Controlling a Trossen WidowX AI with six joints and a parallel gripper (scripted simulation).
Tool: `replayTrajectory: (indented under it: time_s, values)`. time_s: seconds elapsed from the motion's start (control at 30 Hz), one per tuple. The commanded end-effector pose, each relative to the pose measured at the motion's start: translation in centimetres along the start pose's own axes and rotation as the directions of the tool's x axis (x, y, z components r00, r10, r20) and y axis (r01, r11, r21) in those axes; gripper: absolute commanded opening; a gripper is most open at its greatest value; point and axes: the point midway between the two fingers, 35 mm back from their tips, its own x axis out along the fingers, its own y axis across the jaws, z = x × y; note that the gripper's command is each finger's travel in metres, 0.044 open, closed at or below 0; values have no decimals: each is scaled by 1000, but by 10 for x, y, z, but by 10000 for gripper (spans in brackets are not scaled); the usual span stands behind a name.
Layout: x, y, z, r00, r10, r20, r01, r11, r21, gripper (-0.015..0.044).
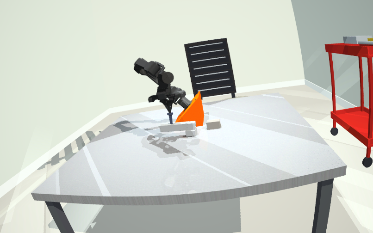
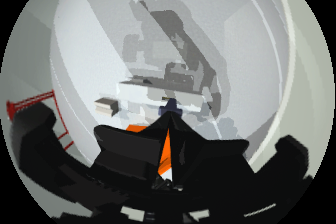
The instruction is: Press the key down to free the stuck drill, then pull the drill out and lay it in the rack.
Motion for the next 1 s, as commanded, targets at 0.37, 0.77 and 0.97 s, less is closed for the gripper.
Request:
replayTrajectory:
  time_s: [0.37, 0.77, 0.97]
  values:
    - [10, -1, -5, 1000, -8, -20, 8, 1000, -2, 0]
    - [14, -2, -7, 1000, -8, -20, 8, 1000, -2, 0]
    - [16, -2, -8, 1000, -8, -20, 8, 1000, -2, 0]
